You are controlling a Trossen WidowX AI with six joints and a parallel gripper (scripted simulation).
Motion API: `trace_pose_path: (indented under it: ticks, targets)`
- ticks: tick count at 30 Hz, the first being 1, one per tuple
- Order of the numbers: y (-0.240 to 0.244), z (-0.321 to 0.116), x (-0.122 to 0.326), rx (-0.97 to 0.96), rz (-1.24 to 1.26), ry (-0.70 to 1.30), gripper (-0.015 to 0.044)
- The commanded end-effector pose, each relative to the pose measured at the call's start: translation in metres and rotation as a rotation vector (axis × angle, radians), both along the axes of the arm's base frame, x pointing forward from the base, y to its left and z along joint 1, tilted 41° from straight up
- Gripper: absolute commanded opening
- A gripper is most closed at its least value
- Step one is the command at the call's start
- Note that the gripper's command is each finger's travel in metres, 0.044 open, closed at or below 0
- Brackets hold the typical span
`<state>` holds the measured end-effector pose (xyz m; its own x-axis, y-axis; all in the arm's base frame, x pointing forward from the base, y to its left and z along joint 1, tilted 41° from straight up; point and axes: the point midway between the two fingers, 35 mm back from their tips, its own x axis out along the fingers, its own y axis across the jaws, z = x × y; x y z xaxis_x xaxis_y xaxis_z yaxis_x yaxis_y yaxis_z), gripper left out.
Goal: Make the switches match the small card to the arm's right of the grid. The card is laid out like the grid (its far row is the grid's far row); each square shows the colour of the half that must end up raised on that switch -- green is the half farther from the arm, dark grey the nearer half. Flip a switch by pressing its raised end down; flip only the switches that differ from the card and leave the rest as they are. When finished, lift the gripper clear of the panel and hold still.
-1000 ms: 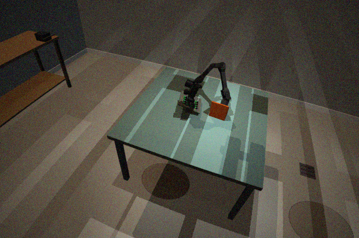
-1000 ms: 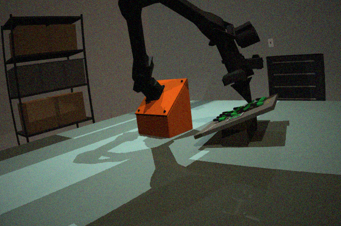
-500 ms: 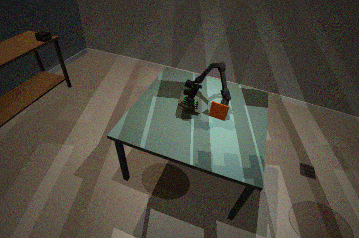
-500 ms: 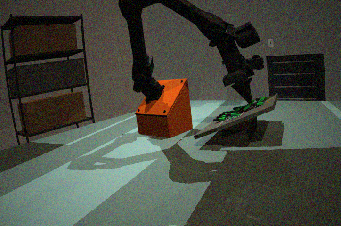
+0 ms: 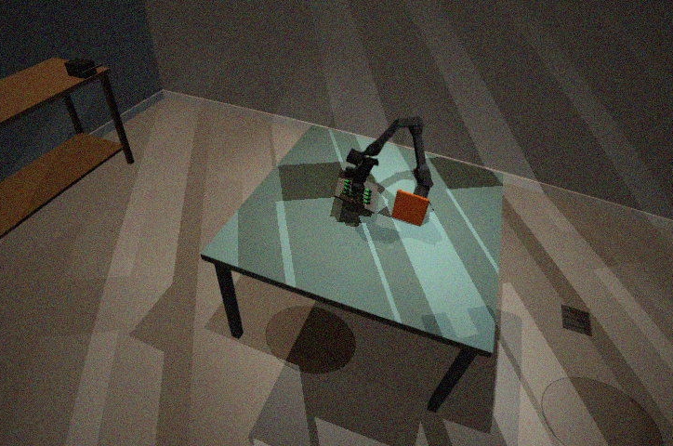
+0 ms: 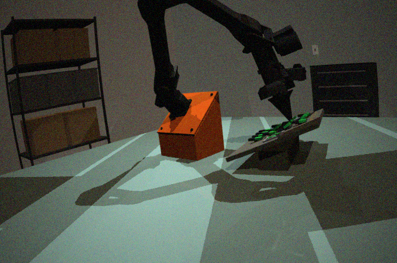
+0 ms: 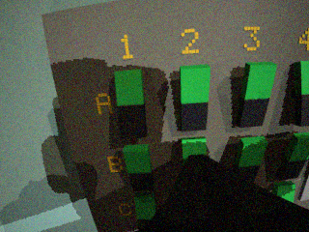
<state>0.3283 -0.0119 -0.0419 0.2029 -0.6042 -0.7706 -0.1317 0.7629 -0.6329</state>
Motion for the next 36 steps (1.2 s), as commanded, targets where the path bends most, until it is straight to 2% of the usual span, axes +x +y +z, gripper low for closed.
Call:
trace_pose_path:
  ticks: [1,4,10,19,24,28,36]
  targets:
    - [0.023,0.028,-0.006,0.007,0.015,-0.017,0.0000]
    - [0.037,0.046,-0.013,0.007,0.020,-0.023,0.0000]
    - [0.036,0.045,-0.020,0.008,0.020,-0.023,0.0000]
    - [0.013,0.036,-0.107,0.006,0.020,-0.018,0.0000]
    - [0.011,0.034,-0.108,0.007,0.021,-0.019,0.0000]
    - [-0.008,0.010,-0.102,0.009,0.035,-0.037,0.0000]
    - [-0.011,0.006,-0.101,0.008,0.036,-0.039,0.0000]
